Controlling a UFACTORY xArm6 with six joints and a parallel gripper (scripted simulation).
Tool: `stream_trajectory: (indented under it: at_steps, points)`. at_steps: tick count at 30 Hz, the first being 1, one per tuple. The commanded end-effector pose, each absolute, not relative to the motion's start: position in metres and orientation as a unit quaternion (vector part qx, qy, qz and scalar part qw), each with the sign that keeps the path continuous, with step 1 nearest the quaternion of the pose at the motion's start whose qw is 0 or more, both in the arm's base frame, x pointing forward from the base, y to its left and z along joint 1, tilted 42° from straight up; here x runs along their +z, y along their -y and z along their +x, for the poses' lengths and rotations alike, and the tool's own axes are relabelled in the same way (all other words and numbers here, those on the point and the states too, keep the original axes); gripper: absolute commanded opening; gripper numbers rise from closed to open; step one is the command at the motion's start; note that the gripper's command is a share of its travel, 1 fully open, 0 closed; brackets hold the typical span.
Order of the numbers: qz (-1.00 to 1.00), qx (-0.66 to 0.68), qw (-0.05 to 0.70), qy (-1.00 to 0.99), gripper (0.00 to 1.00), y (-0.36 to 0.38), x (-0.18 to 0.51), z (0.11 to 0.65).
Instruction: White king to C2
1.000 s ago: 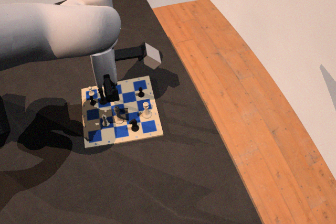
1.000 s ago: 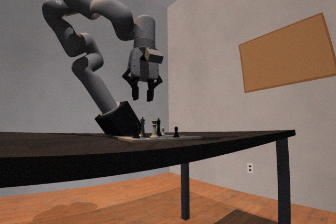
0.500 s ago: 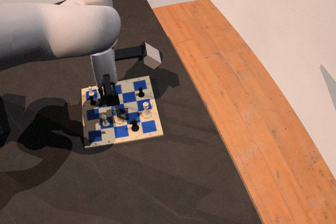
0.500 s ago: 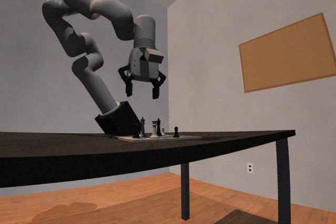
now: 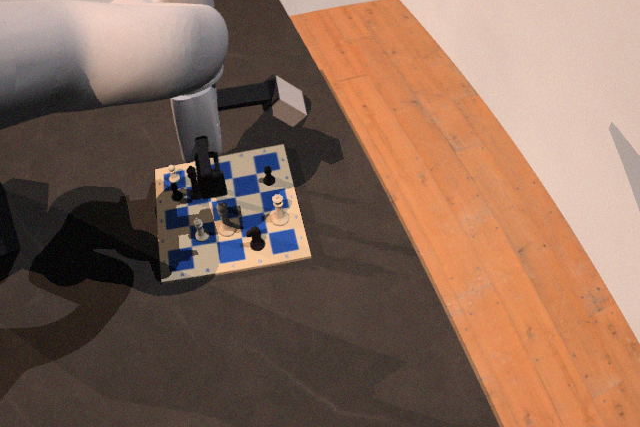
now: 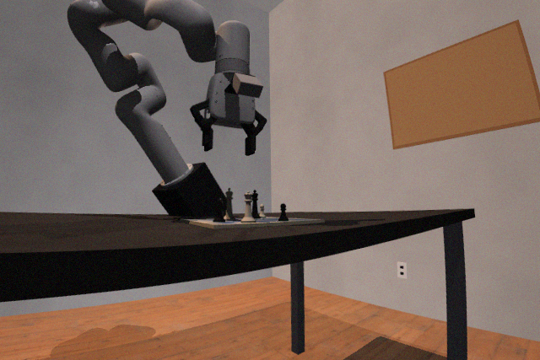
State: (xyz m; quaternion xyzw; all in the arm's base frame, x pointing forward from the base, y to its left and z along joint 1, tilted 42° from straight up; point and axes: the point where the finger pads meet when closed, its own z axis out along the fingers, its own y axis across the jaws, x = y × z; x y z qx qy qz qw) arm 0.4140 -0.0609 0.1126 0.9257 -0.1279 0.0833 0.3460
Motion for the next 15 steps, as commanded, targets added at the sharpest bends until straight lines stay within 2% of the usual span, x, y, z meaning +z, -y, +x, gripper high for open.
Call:
stream_trajectory:
  at_steps: [1, 15]
  points:
    - [0.926, 0.085, 0.345, 0.128, 1.00, 0.055, 0.119, 0.415]
    - [0.926, 0.085, 0.345, 0.128, 1.00, 0.030, 0.148, 0.412]
